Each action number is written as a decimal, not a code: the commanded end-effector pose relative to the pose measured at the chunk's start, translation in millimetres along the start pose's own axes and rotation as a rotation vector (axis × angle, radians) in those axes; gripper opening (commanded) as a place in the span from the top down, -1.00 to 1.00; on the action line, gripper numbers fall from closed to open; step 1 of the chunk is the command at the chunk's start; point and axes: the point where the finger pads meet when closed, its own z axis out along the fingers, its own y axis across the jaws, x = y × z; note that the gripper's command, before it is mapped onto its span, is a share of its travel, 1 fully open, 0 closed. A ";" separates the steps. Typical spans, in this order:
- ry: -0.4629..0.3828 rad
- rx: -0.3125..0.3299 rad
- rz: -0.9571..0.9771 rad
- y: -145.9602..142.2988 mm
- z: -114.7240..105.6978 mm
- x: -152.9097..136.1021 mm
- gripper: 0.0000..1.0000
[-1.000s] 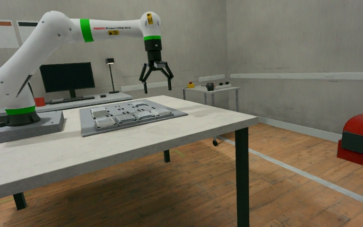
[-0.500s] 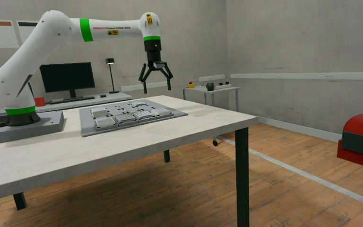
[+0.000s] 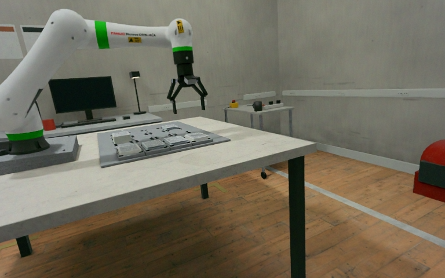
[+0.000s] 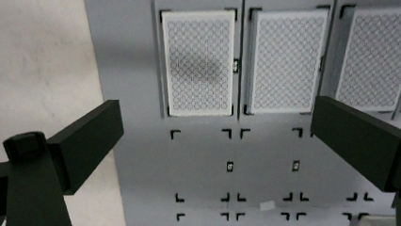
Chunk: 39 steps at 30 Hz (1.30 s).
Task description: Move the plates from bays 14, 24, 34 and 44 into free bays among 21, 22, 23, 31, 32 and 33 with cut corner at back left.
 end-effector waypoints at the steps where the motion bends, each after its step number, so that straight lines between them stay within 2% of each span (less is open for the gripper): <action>1: 0.001 0.002 0.000 -0.4 -1.0 -10.3 -1.00; 39: 0.001 0.002 0.000 -0.4 3.1 -146.3 -1.00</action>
